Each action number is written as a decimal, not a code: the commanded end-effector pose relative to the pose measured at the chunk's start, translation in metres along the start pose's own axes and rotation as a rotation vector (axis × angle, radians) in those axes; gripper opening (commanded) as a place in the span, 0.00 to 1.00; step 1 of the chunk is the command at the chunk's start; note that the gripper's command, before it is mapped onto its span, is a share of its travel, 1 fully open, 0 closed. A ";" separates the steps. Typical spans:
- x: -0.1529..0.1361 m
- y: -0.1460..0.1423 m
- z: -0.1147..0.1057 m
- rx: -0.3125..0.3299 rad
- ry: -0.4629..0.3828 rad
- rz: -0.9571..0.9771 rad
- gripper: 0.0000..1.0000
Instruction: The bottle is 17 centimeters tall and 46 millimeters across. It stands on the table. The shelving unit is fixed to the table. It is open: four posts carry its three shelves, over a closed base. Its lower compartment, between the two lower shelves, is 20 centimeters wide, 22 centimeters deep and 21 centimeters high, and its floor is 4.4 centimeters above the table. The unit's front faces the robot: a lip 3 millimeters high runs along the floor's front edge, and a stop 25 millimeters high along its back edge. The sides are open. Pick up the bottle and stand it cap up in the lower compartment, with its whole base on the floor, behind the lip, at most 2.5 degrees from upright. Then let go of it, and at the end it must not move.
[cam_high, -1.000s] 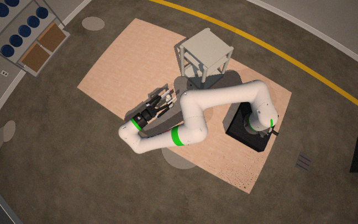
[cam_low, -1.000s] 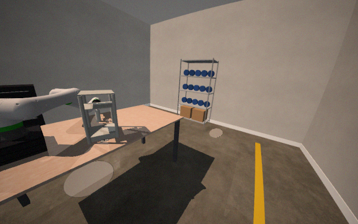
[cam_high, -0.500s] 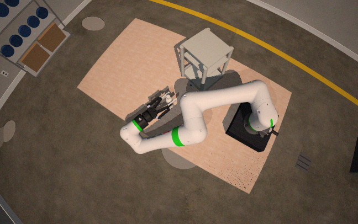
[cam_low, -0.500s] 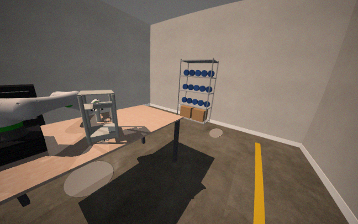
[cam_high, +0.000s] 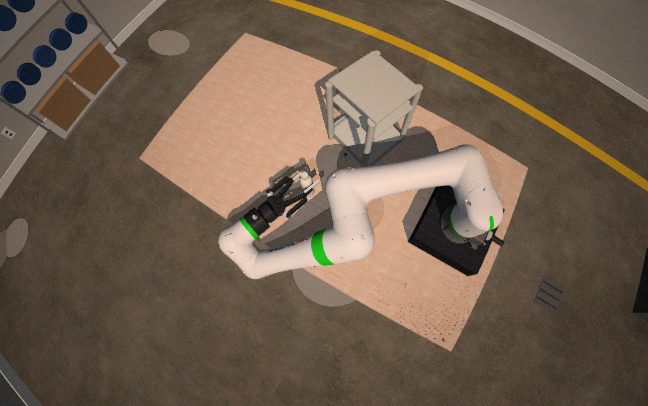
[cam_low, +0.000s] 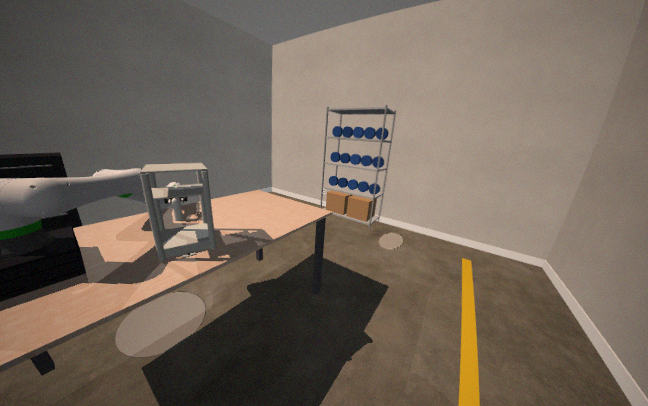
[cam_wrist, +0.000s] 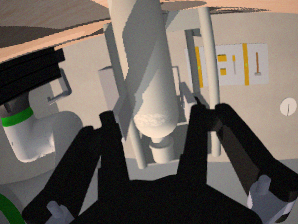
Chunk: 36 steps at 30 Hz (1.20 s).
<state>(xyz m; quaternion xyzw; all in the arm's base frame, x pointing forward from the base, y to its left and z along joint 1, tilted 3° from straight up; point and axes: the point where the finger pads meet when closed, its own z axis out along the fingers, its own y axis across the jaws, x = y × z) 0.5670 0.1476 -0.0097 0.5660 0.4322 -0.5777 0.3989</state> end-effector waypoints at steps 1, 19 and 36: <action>0.003 0.000 0.000 0.000 0.000 0.000 0.39; 0.006 0.000 0.000 0.000 0.000 0.000 0.39; 0.006 0.000 0.000 0.000 0.000 0.000 0.39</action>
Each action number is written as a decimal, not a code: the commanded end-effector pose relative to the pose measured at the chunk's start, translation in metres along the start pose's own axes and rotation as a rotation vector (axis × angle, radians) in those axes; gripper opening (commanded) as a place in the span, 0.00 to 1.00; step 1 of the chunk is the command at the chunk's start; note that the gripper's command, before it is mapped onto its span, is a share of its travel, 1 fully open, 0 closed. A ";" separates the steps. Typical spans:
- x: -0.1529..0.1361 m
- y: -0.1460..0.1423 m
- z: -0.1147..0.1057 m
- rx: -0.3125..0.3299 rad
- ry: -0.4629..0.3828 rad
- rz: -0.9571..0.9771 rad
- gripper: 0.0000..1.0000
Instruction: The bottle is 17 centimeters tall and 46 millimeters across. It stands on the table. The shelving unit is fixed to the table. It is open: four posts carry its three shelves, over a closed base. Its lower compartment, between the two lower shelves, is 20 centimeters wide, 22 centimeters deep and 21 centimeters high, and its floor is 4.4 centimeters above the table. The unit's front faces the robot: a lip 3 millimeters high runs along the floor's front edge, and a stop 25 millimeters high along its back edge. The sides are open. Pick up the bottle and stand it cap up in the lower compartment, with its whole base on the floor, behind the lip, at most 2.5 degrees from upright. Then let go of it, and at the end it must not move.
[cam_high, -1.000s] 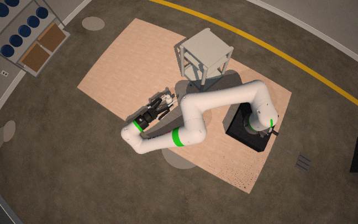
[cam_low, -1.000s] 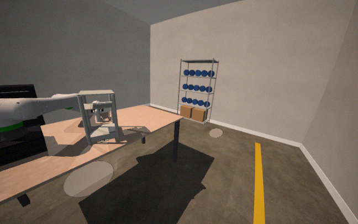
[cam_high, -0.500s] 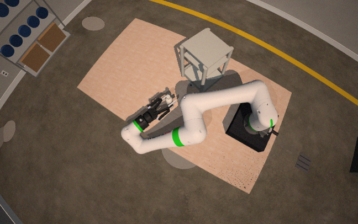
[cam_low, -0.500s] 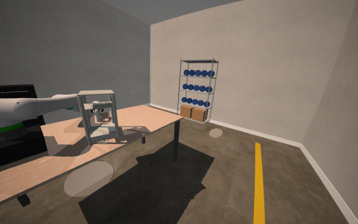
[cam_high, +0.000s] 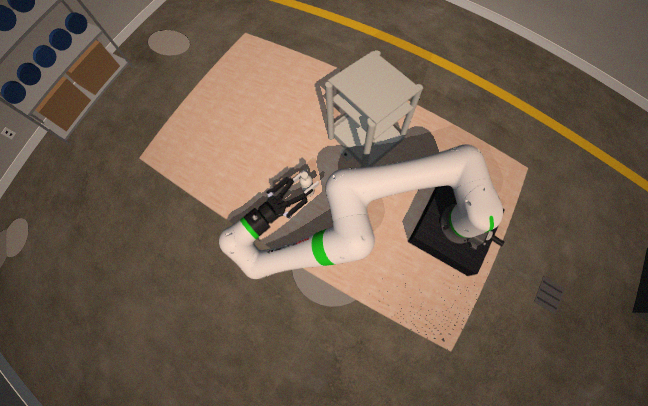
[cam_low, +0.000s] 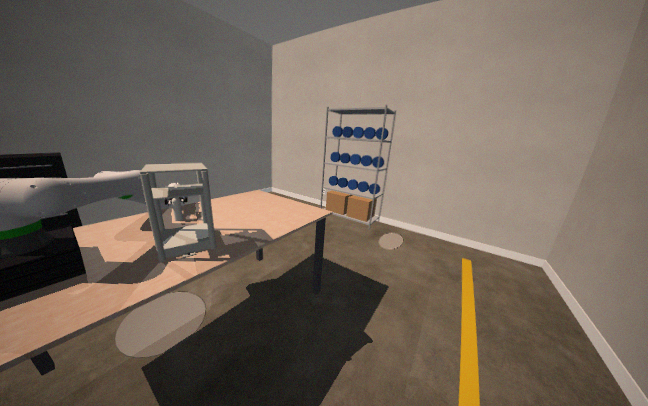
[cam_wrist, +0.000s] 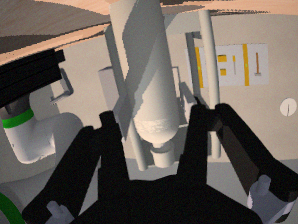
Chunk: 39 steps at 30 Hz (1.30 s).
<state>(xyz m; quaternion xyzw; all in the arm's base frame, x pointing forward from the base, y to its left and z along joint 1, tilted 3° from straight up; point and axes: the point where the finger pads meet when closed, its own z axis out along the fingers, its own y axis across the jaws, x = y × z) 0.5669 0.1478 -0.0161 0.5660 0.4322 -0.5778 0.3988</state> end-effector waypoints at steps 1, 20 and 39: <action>0.000 0.000 0.000 0.000 0.000 0.000 0.39; 0.000 0.000 0.000 0.000 0.000 0.000 0.39; 0.000 0.000 0.000 0.000 0.000 0.000 0.00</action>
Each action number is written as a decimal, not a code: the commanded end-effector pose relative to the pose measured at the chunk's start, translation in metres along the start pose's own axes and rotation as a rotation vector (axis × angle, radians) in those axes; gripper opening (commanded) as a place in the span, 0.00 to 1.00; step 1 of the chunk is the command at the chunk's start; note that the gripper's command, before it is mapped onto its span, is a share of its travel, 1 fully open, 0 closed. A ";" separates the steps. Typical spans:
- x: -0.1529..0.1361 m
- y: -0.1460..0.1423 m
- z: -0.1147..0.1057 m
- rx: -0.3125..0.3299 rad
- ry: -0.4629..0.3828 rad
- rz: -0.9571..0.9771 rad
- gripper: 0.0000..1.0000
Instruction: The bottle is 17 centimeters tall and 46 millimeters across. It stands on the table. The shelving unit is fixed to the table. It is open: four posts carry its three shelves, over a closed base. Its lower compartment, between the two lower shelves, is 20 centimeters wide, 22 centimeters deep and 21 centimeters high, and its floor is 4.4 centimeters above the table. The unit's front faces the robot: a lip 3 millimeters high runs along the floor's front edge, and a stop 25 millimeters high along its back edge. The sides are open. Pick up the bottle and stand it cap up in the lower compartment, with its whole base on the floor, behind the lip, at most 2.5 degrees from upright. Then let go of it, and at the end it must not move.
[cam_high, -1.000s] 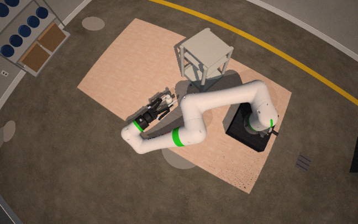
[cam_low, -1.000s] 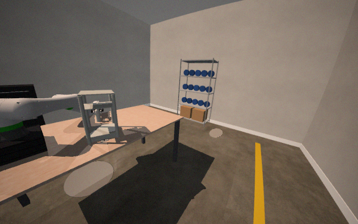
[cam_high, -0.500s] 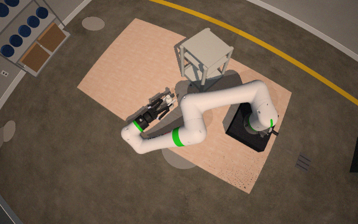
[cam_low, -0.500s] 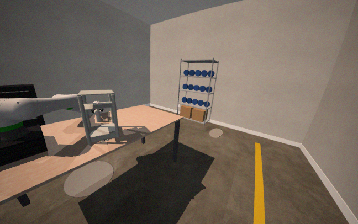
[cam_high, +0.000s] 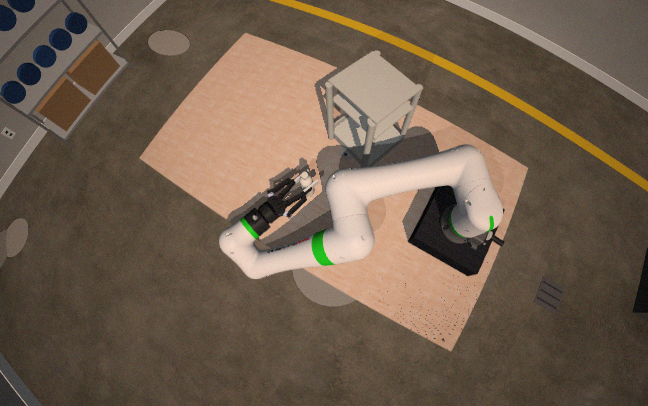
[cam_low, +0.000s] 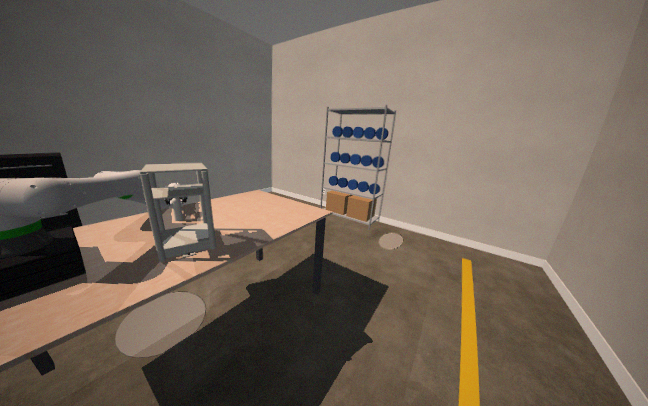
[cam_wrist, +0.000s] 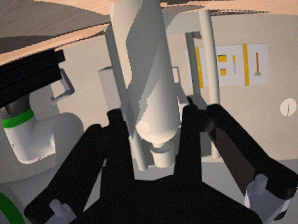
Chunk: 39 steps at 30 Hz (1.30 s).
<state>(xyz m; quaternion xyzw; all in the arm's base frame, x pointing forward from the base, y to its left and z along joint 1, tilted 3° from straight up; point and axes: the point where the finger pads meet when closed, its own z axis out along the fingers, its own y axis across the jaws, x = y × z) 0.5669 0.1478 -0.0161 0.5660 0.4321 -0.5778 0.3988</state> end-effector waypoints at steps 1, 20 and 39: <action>0.000 0.000 0.000 0.000 0.000 0.000 0.00; 0.000 0.000 0.000 0.000 0.000 0.000 0.00; -0.028 0.000 0.000 0.000 0.000 0.000 0.00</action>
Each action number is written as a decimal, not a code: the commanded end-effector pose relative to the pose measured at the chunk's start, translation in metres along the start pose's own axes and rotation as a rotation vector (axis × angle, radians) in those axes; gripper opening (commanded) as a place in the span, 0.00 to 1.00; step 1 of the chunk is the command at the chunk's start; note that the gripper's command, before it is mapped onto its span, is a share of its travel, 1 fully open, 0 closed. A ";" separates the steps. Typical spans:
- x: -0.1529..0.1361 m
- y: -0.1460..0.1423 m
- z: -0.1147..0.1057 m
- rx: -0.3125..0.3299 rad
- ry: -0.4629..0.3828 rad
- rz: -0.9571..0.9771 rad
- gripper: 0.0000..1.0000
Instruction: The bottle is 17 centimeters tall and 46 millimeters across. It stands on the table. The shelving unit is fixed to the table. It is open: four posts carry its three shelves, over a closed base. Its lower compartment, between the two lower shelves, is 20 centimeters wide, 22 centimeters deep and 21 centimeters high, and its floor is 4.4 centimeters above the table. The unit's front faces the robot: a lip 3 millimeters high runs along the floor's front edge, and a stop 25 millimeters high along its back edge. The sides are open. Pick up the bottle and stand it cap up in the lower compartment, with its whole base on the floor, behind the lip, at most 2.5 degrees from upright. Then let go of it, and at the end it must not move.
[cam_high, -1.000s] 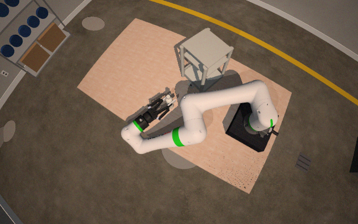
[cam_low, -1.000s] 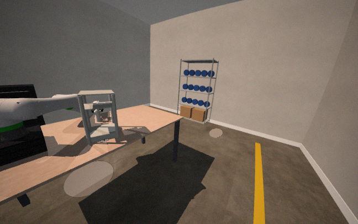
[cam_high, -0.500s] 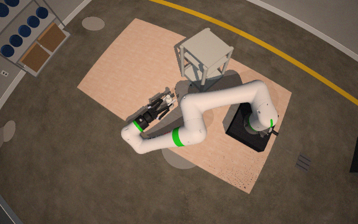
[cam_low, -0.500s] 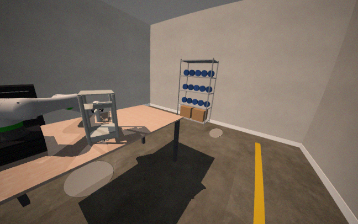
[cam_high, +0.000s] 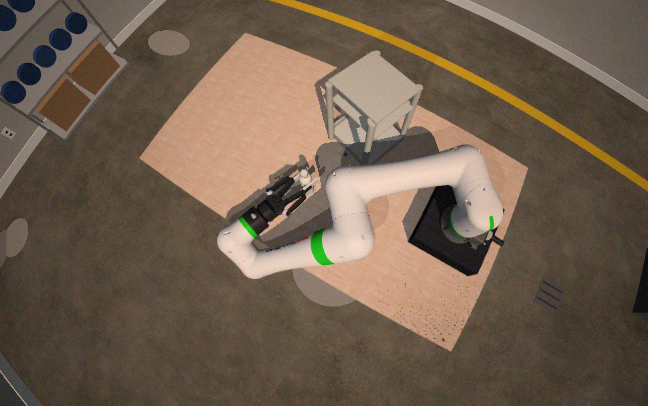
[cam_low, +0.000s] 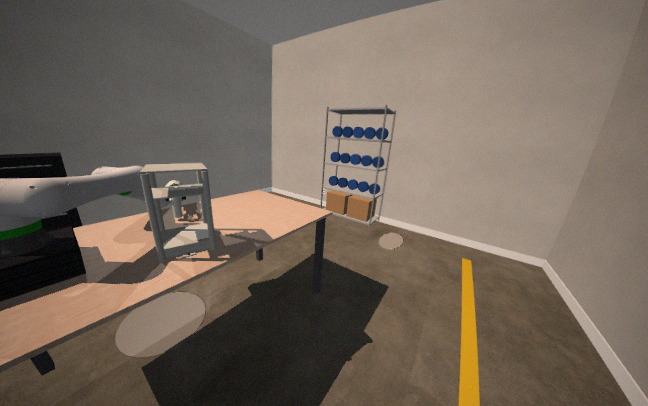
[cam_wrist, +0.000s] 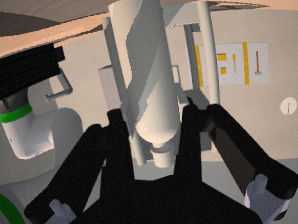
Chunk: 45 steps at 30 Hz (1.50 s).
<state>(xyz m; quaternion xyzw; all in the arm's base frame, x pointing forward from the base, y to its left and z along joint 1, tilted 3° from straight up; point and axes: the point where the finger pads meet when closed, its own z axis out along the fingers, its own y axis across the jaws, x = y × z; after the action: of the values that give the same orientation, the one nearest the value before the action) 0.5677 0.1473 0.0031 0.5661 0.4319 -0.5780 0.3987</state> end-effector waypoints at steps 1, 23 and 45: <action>-0.012 0.000 0.000 -0.001 0.001 0.000 0.00; -0.050 0.000 0.000 -0.001 0.001 0.000 0.00; -0.050 0.000 0.002 -0.001 0.001 0.000 0.00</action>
<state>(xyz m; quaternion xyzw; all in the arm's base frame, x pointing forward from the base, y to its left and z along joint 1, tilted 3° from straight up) 0.5693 0.1446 0.0530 0.5660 0.4322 -0.5779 0.3986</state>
